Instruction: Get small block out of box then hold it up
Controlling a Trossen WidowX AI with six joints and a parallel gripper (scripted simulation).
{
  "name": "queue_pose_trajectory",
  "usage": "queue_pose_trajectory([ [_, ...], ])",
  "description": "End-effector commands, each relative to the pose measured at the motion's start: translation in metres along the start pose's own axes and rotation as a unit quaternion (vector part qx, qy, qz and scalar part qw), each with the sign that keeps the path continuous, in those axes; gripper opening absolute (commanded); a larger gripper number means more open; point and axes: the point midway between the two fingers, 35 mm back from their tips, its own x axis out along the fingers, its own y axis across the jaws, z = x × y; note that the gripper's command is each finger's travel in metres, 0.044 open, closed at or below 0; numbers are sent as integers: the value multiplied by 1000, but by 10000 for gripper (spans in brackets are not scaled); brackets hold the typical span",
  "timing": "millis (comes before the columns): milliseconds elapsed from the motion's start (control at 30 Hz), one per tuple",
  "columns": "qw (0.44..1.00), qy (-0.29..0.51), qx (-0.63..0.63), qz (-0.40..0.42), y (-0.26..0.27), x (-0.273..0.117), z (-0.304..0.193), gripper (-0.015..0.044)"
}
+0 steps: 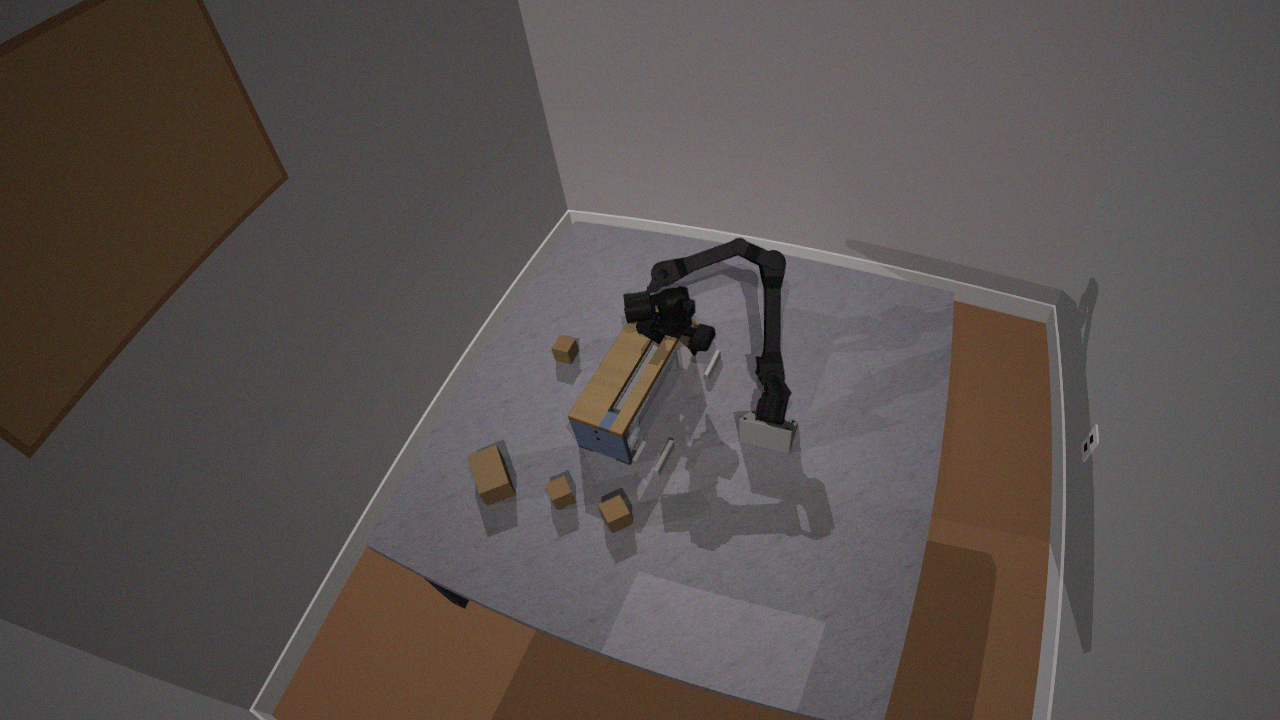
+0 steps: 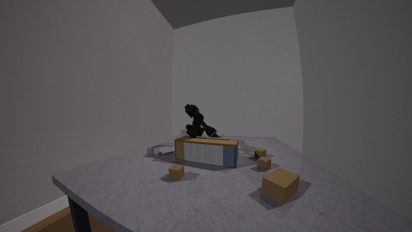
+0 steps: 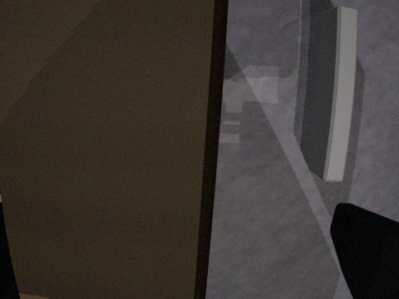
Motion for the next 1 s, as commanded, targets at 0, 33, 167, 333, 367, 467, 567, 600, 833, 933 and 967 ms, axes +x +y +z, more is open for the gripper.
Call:
queue_pose_trajectory([
  [0, 1000, -2, -1, 1, 0, 1, 9, 400],
  [33, 1000, -2, -1, 1, 0, 1, 11, 400],
  [167, 1000, -2, -1, 1, 0, 2, 17, 400],
  [333, 1000, 7, -4, 5, 11, -15, -17, 400],
  [367, 1000, 10, -5, 5, 13, -21, -30, 400],
  [467, 1000, 14, -7, 7, 15, -43, -77, 400],
  [567, 1000, 11, -7, 8, 8, -62, -124, 400],
  [600, 1000, 8, -7, 8, 5, -68, -138, 400],
  [833, 1000, 24, -7, 9, 3, -77, -143, 348],
  [933, 996, 47, -71, 14, 6, -82, -129, 285],
  [967, 993, 47, -103, 19, 6, -82, -126, 285],
])
